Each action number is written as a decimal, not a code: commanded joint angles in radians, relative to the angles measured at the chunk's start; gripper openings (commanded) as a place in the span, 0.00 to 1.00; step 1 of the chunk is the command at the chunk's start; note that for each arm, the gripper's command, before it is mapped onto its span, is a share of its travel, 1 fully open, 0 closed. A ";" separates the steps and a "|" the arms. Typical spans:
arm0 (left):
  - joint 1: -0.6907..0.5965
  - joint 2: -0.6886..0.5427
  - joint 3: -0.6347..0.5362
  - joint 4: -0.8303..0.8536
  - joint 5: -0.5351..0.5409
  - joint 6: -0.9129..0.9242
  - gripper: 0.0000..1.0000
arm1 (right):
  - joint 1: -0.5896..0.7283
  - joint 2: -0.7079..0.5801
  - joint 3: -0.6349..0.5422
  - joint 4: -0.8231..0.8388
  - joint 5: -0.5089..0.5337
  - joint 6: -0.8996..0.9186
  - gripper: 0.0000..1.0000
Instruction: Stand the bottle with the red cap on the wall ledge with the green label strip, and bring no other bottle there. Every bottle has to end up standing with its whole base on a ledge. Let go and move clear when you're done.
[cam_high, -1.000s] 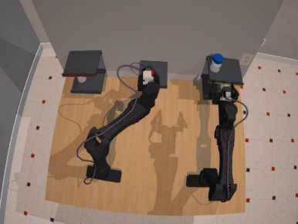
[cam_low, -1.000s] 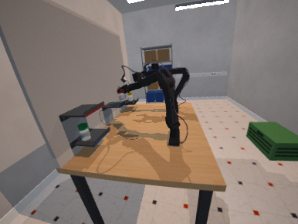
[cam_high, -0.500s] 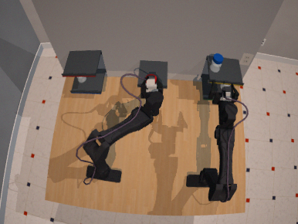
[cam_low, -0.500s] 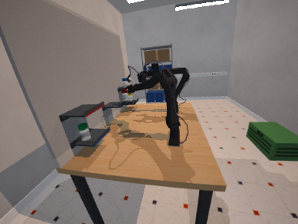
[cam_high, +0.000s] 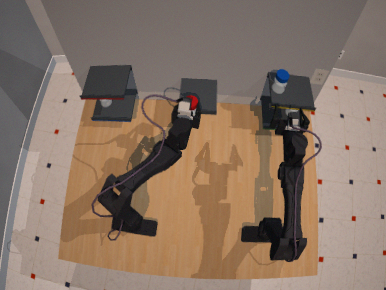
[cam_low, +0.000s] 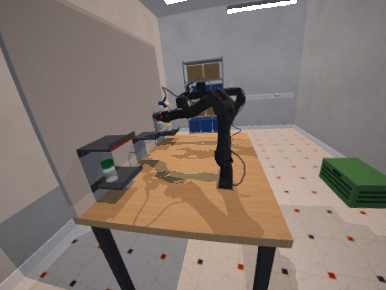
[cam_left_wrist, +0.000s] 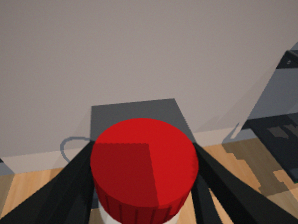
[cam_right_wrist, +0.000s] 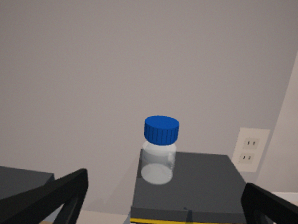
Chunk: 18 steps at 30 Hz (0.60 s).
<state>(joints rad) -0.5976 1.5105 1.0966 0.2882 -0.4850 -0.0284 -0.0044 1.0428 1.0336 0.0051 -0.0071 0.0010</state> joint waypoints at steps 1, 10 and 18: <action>0.017 -0.040 0.002 0.076 0.077 0.019 0.50 | 0.004 0.002 0.018 -0.001 0.007 -0.001 1.00; 0.017 -0.022 -0.022 0.085 0.080 0.013 0.50 | 0.004 0.002 0.018 -0.001 0.007 -0.001 1.00; 0.013 -0.041 0.016 0.061 0.079 0.014 0.50 | 0.004 0.002 0.018 -0.001 0.007 -0.001 1.00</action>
<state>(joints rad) -0.5850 1.5089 1.0740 0.3157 -0.4152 -0.0235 -0.0044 1.0428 1.0336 0.0051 -0.0071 0.0010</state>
